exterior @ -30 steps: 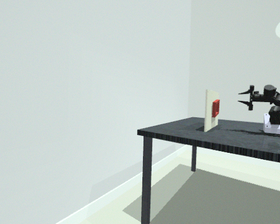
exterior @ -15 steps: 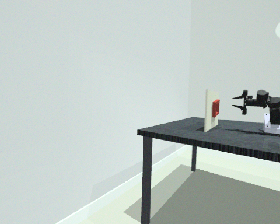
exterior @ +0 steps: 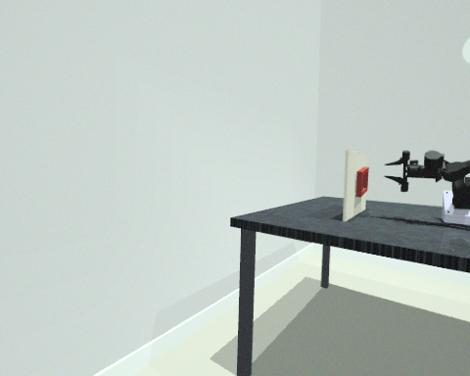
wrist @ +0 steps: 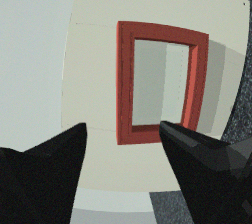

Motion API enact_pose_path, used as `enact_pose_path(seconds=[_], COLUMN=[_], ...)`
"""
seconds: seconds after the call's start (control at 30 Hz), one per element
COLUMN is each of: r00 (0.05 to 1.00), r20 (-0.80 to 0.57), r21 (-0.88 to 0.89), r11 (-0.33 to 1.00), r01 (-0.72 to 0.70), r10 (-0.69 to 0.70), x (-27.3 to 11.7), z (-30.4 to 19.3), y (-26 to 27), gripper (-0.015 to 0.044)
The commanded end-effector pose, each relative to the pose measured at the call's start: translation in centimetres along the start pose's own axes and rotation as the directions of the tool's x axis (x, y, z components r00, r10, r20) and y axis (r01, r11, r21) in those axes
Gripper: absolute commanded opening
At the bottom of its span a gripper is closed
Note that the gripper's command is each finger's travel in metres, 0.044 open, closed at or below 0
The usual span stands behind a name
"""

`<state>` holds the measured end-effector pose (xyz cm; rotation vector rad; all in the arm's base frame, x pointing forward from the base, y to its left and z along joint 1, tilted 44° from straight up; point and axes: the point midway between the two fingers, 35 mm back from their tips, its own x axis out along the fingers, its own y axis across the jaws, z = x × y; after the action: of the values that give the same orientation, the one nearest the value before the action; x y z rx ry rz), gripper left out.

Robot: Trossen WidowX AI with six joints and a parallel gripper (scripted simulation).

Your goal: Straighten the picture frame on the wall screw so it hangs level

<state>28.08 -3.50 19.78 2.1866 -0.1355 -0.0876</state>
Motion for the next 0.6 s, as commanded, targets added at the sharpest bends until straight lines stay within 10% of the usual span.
enact_pose_path(seconds=[0.0, 0.57], r00=[1.000, 1.000], r20=[0.006, 0.005], r21=[0.005, 0.005], r11=[1.000, 1.000], r01=[0.005, 0.004], r10=[-0.005, -0.004], x=[2.5, 5.9], z=[0.1, 0.6], y=[-0.1, -0.7], gripper=[0.0260, 0.0260])
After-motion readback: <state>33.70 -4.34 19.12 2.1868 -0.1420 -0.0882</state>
